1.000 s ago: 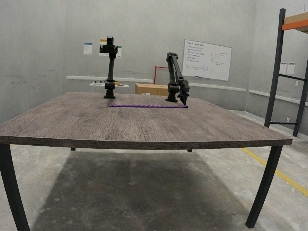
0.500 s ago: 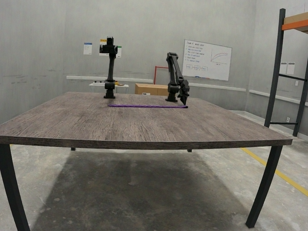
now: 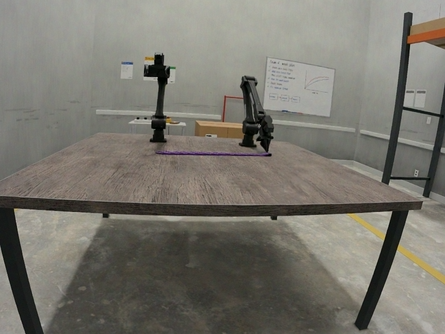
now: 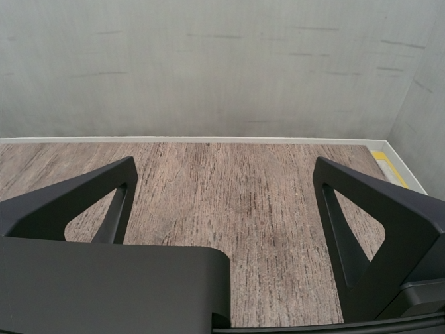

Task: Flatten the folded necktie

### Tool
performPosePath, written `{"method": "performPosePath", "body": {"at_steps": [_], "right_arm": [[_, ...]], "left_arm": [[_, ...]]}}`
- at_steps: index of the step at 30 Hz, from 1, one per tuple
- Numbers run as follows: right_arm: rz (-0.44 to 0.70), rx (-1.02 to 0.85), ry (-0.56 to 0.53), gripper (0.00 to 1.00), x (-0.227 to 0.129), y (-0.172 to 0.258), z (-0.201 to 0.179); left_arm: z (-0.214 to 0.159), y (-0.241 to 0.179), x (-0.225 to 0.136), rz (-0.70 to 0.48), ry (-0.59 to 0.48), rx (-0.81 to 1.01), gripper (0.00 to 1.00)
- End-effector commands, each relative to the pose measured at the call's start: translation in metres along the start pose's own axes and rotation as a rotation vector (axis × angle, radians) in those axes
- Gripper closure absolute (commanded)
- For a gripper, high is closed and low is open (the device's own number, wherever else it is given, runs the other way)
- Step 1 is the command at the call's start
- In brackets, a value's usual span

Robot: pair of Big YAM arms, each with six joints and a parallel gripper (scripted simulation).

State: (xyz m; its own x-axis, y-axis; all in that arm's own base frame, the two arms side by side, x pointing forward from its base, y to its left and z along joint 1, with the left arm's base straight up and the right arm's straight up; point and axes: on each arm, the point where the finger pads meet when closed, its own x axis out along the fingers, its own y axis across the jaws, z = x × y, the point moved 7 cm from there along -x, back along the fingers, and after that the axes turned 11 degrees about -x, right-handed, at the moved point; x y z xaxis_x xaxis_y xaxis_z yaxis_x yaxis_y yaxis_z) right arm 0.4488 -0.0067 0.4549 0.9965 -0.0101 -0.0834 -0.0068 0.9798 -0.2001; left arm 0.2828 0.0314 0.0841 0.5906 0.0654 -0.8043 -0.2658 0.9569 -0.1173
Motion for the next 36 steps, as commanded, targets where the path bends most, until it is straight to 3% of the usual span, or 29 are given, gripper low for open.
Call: {"method": "performPosePath", "body": {"at_steps": [1,26,36], "right_arm": [[-0.002,0.011,-0.064,0.00,-0.0005,0.0006,0.0286],[-0.002,0.011,-0.064,0.00,-0.0005,0.0006,0.0286],[-0.002,0.011,-0.064,0.00,-0.0005,0.0006,0.0286]], "left_arm": [[0.0291,-0.0038,-0.0019,-0.008,-0.061,0.002,0.96],[0.0291,-0.0038,-0.0019,-0.008,-0.061,0.002,0.96],[0.0360,-0.0064,-0.0074,-0.014,-0.079,0.003,0.87]]}}
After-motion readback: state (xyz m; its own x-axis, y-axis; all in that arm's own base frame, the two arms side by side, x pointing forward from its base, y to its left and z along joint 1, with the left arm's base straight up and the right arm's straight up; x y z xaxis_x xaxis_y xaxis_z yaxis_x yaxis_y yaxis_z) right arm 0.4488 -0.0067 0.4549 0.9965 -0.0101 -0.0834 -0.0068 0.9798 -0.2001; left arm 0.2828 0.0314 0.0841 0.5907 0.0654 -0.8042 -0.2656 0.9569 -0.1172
